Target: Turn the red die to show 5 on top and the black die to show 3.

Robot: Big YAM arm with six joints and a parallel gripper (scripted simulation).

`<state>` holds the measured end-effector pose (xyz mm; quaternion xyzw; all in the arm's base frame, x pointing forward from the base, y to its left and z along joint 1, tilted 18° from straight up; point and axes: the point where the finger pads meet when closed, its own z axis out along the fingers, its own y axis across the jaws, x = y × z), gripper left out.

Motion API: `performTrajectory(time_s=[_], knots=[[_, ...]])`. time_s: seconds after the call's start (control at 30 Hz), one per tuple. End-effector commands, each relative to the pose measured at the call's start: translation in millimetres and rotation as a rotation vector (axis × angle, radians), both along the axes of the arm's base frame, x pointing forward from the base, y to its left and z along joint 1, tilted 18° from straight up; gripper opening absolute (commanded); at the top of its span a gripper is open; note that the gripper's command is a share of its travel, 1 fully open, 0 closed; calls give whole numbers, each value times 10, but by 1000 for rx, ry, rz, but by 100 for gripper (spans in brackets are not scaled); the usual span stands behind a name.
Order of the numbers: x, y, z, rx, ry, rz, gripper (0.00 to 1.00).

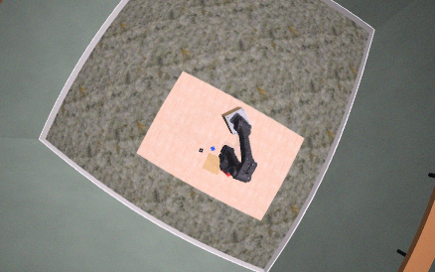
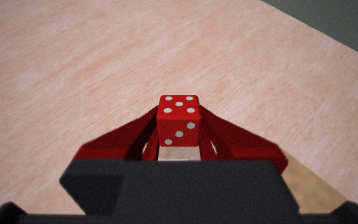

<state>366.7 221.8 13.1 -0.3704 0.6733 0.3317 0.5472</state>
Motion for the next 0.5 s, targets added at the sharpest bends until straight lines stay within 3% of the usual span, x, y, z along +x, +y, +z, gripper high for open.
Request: performTrajectory(time_s=[0.0, 0.47], knots=[[13, 53, 36, 12, -21, 7, 25], [18, 77, -41, 12, -19, 8, 25]])
